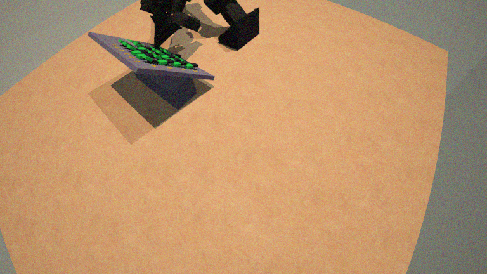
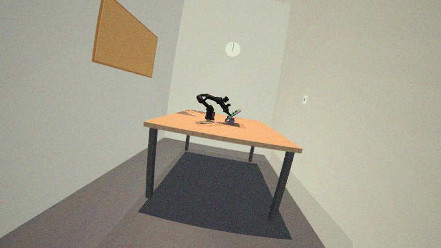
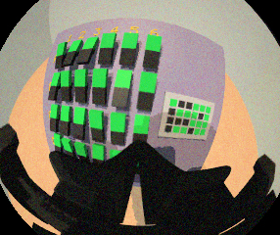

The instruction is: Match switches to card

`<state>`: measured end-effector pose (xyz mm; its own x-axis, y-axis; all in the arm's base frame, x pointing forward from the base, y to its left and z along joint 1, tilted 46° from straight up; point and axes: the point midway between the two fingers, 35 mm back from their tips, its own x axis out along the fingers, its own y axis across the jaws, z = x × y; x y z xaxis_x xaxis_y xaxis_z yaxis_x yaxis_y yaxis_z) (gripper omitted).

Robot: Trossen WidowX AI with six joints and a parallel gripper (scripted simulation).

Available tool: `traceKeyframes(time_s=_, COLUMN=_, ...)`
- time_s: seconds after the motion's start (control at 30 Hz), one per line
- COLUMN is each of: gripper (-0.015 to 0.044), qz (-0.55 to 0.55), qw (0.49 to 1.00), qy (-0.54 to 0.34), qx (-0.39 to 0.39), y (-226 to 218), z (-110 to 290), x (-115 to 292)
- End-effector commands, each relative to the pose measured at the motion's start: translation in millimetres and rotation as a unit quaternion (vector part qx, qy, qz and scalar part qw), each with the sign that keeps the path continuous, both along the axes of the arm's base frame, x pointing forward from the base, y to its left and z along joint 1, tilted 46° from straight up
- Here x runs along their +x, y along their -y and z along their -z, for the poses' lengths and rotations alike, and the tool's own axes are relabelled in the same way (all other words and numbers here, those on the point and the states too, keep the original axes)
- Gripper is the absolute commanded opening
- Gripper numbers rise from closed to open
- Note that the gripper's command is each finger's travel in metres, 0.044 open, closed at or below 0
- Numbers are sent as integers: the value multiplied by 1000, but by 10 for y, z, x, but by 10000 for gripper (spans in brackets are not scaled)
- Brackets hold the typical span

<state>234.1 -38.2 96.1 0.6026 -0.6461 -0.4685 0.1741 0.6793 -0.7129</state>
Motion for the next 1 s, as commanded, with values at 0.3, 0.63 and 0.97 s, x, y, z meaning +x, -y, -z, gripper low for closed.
traceKeyframes(time_s=0.3, gripper=0, qz=-2, qw=1000, qy=-1, qx=0, y=9, z=13, x=13)
traceKeyframes(time_s=0.63, gripper=0, qz=-2, qw=1000, qy=-1, qx=0, y=17, z=19, x=21)
traceKeyframes(time_s=0.97, gripper=0, qz=4, qw=1000, qy=-12, qx=13, y=-147, z=-14, x=-80)
